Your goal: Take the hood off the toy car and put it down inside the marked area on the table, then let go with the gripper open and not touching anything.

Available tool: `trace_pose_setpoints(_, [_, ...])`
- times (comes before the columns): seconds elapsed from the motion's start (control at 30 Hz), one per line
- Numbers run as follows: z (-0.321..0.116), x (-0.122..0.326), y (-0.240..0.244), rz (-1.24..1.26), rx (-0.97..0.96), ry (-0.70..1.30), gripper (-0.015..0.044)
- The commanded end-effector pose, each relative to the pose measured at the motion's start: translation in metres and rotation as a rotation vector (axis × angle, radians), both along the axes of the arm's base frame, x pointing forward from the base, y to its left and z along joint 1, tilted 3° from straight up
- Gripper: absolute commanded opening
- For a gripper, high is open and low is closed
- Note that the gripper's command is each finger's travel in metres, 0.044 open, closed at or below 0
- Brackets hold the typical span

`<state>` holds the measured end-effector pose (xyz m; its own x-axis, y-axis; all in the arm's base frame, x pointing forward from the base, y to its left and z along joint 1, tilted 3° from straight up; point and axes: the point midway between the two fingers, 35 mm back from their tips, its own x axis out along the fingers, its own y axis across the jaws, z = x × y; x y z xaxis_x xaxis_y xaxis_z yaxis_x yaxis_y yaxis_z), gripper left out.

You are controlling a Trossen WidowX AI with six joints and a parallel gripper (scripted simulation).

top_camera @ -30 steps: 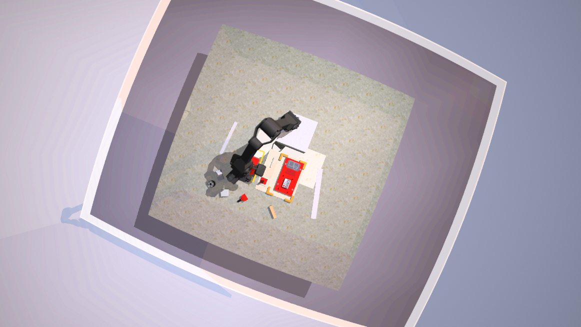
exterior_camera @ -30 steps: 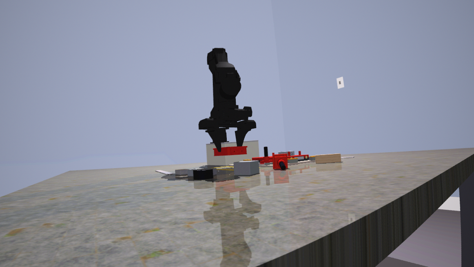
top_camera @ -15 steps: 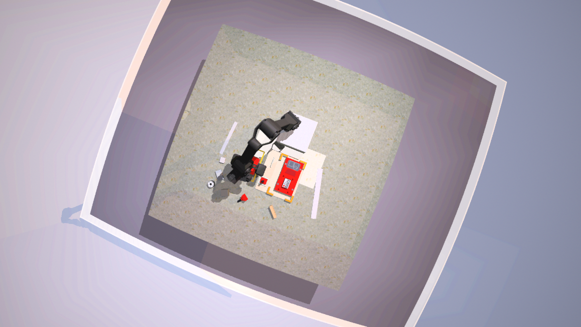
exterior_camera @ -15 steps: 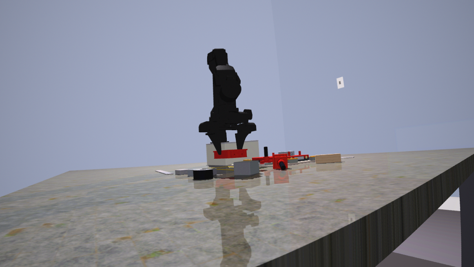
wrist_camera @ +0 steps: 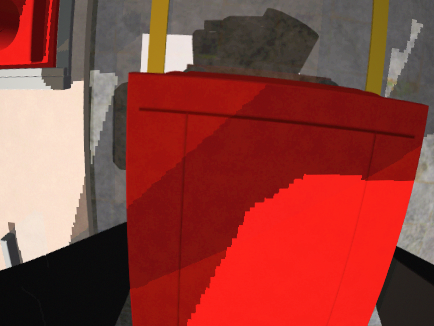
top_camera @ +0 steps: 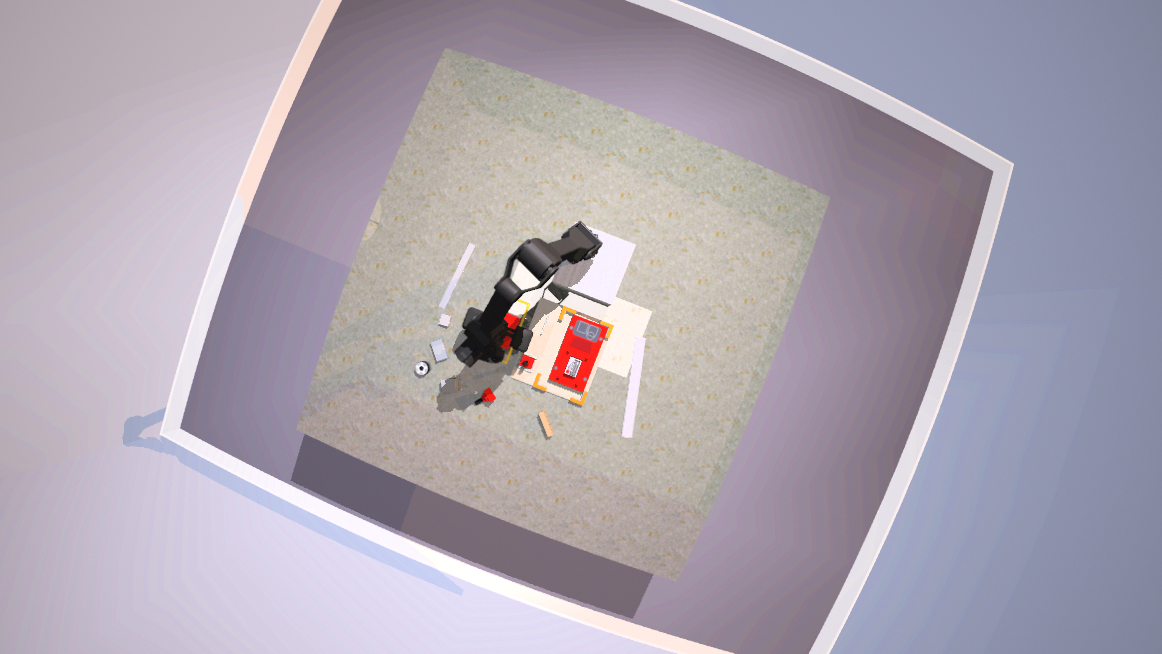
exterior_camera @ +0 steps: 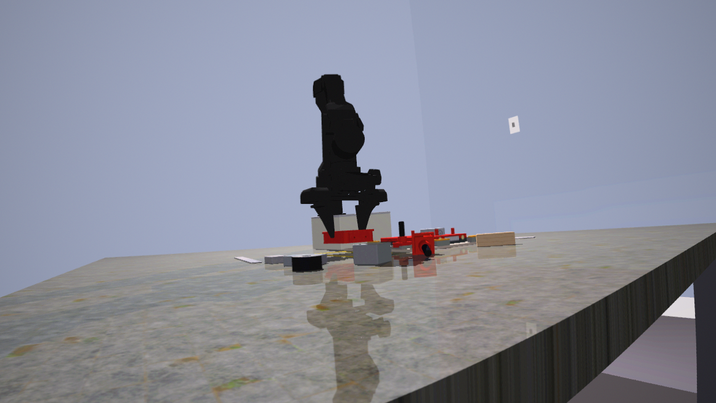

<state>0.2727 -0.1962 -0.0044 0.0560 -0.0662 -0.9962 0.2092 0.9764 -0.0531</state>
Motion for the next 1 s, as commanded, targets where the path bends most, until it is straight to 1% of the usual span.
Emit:
trace_pose_setpoints(0.0, [-0.003, -0.001, 0.0, 0.006, 0.0, 0.003, 0.0])
trace_pose_setpoints(0.97, [-0.016, 0.0, -0.001, 0.006, 0.0, 0.003, 0.0])
